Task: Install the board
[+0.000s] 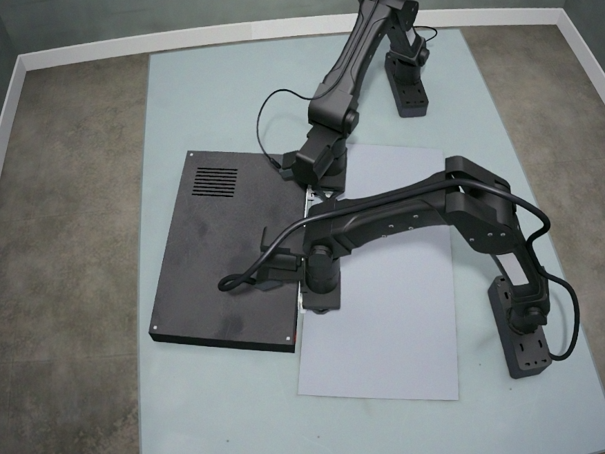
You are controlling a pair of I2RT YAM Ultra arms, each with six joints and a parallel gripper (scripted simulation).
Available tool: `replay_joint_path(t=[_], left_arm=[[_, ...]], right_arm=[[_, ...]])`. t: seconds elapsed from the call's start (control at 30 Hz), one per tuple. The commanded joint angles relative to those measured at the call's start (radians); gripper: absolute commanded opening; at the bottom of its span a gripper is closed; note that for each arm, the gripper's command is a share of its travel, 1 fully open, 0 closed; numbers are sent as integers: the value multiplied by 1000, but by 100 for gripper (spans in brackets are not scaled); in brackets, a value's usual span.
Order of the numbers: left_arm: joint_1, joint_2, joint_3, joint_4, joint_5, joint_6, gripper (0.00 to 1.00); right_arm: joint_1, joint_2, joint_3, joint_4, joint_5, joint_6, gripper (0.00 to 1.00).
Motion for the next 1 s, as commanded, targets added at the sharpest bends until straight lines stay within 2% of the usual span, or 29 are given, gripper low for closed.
replay_joint_path(t=[0.0, 0.3, 0.33, 0.4, 0.43, 0.47, 0.53, 0.67, 0.77, 0.97], left_arm=[[5, -41, 35, -13, -8, -9, 42], [4, -65, 65, -61, -8, -8, 42], [-11, -68, 68, -66, -9, -20, 54], [-11, -68, 68, -66, -9, -20, 54], [-15, -71, 75, -77, -7, -23, 64], [-17, -78, 86, -93, -7, -24, 64], [-18, -87, 105, -121, -6, -25, 64], [-9, -105, 161, -200, -5, -17, 64], [1, -70, 153, -217, -5, -14, 64], [3, -65, 147, -202, -5, -13, 64]], right_arm=[[-10, -48, 7, -10, 14, -4, 42], [-13, -77, 37, -52, 14, -6, 42], [-11, -79, 43, -60, 14, -6, 42], [-11, -79, 43, -60, 14, -6, 42], [-9, -80, 49, -68, 14, -5, 42], [-9, -81, 51, -71, 14, -5, 42], [-1, -57, 78, -87, 14, 5, 64], [1, -82, 155, -170, 13, 6, 64], [5, -73, 210, -237, 13, 9, 64], [7, -42, 199, -233, 14, 8, 64]])
